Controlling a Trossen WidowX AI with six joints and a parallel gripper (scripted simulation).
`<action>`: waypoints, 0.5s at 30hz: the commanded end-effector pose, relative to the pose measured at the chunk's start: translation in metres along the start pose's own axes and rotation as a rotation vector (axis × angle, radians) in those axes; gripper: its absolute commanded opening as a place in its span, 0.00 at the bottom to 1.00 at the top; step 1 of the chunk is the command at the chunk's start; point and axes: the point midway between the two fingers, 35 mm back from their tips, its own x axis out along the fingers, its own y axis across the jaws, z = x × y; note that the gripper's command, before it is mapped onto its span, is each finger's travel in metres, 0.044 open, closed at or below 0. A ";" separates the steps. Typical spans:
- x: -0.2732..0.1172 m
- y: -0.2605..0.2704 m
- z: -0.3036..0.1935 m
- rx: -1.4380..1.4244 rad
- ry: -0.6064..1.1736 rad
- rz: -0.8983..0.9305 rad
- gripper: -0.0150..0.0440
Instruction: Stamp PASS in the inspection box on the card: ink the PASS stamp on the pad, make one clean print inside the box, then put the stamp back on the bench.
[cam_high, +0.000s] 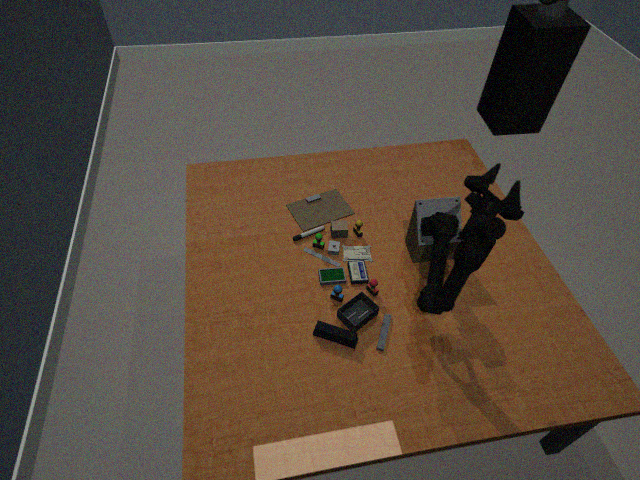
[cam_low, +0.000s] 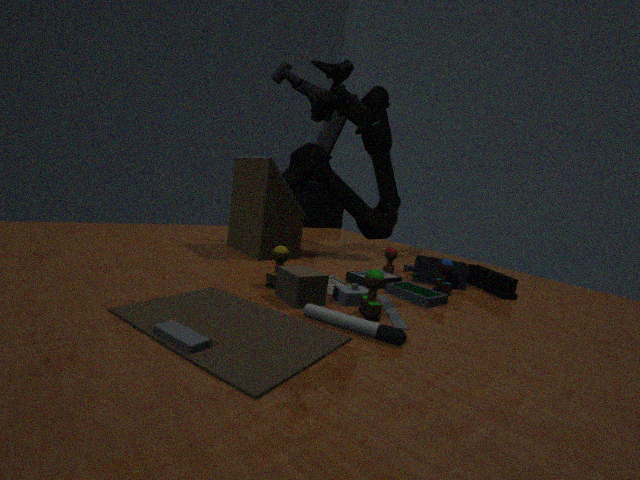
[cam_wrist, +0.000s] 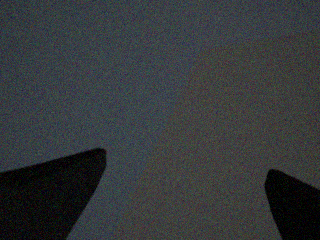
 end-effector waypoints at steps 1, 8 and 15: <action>0.001 -0.002 0.001 0.005 -0.008 -0.007 0.89; 0.030 -0.075 0.029 0.199 -0.352 -0.229 0.62; 0.030 -0.162 0.077 0.359 -0.778 -0.335 0.62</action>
